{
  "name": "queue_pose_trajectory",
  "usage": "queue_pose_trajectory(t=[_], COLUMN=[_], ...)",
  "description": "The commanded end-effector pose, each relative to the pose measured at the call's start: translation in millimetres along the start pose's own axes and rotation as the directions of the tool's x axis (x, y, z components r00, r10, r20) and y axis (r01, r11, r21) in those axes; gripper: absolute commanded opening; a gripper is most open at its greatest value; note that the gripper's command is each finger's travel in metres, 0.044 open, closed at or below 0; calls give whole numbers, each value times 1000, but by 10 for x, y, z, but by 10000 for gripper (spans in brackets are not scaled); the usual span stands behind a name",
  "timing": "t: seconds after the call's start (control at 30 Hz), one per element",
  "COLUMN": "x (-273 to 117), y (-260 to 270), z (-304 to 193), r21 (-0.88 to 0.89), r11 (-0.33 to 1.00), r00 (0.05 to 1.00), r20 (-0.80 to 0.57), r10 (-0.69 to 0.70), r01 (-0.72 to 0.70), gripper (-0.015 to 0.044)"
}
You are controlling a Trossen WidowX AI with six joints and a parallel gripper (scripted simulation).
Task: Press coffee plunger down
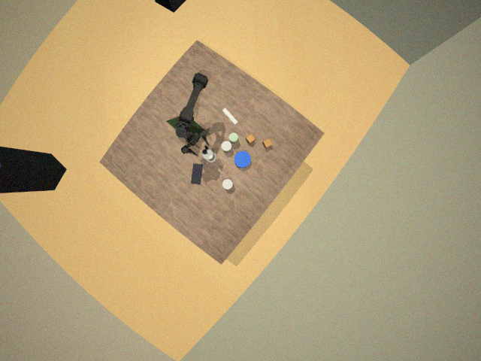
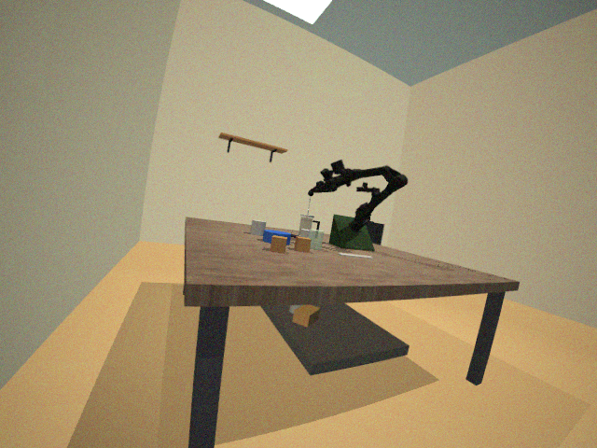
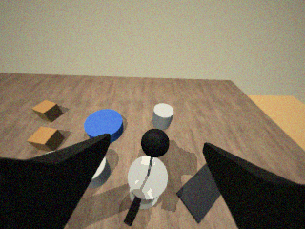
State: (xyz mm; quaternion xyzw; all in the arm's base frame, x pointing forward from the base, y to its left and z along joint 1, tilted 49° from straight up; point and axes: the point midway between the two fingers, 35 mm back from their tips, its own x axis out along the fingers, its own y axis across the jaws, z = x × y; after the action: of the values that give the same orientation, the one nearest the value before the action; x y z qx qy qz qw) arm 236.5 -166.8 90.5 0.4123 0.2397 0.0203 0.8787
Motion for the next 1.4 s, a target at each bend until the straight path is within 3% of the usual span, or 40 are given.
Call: queue_pose_trajectory(t=[0.0, 0.23, 0.63, 1.37], x=[65, 148, 148, 263], y=[-1, 15, 15, -23], z=[-14, -15, -15, -138], r21=[6, 7, 7, 5], r11=[1000, 1000, 1000, 1000], r00=[1000, 1000, 1000, 1000], r20=[0, 4, 4, -1], r10=[-1, 2, 2, -1], r01=[1, -2, -2, 1], gripper=[440, 440, 125, 115])
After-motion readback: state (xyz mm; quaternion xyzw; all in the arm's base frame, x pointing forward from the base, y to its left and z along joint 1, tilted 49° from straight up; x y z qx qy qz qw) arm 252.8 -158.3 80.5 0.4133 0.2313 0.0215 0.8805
